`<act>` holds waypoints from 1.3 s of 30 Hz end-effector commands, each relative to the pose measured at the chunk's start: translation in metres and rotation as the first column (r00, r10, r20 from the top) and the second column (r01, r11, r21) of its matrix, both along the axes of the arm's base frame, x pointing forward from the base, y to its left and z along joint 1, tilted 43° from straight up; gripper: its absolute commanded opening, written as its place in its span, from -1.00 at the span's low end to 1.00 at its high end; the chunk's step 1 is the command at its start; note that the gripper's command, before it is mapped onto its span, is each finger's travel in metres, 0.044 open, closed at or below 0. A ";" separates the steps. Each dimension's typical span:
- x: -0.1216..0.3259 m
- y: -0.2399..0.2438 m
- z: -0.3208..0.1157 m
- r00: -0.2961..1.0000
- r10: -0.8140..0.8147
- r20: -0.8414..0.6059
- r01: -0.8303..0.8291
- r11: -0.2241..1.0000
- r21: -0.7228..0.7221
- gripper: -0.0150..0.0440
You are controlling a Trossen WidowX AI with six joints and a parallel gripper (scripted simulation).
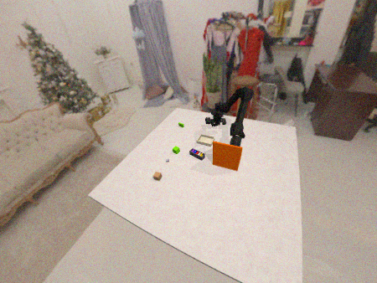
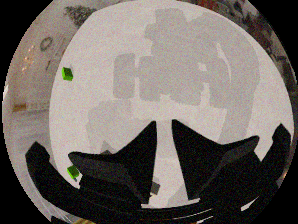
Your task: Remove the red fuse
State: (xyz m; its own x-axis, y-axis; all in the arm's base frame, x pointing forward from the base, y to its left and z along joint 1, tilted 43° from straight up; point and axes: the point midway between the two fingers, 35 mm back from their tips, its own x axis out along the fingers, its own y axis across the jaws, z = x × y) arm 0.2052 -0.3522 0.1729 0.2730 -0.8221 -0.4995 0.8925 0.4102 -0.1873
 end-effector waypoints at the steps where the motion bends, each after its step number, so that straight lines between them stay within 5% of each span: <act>1: 0.050 0.038 -0.040 0.996 -0.032 0.089 0.017 0.986 0.168 -0.24; 15: 0.105 0.178 -0.165 0.891 -0.443 0.102 0.340 0.799 0.496 -0.24; 26: 0.076 0.268 -0.224 0.690 -0.698 0.191 0.580 0.691 0.431 -0.24; 39: 0.070 0.274 -0.228 0.678 -0.705 0.207 0.588 0.689 0.423 -0.24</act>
